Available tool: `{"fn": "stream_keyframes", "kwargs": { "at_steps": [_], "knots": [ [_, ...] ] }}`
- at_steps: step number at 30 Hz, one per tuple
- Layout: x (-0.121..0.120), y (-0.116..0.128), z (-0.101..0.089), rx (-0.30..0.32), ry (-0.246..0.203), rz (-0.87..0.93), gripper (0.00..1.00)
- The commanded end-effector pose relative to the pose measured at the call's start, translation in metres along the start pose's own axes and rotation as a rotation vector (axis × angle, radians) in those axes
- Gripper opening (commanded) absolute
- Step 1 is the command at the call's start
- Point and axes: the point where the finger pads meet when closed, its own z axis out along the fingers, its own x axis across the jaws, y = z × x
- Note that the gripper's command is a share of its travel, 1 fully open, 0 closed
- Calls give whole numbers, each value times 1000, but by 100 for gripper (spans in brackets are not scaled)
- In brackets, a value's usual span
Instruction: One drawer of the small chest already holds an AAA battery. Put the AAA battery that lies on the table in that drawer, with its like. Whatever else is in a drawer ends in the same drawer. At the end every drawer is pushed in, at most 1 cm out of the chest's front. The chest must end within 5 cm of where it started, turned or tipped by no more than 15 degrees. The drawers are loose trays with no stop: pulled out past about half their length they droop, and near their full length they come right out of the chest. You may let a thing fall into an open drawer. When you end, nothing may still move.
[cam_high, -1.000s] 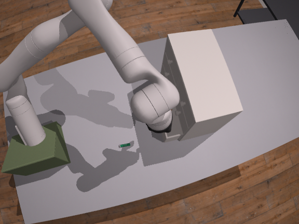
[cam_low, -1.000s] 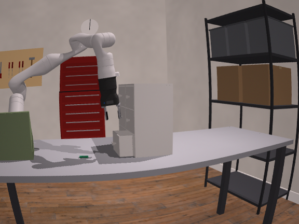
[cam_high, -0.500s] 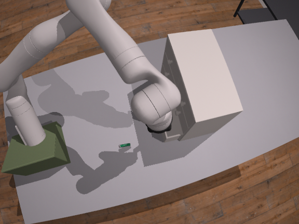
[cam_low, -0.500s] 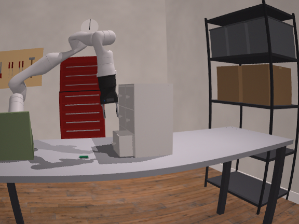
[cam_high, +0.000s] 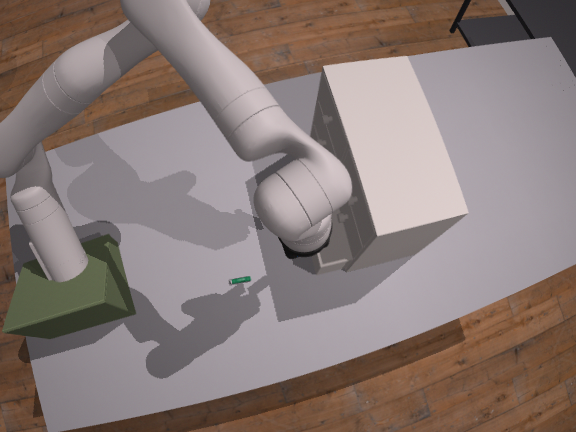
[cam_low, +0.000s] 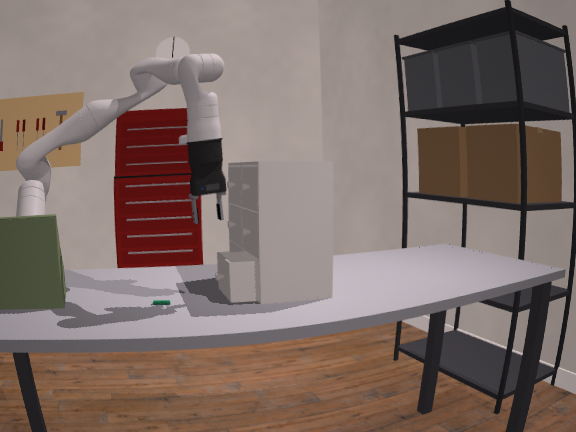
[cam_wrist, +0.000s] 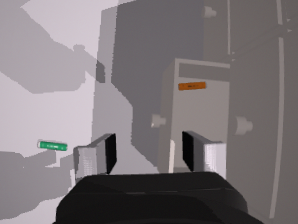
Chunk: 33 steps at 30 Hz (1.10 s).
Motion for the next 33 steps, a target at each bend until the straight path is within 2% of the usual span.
{"fn": "stream_keyframes", "kwargs": {
  "at_steps": [1,33],
  "knots": [
    [1,1,-5,-2,6,-20,100],
    [-25,-3,-36,16,-44,-641,100]
  ]
}}
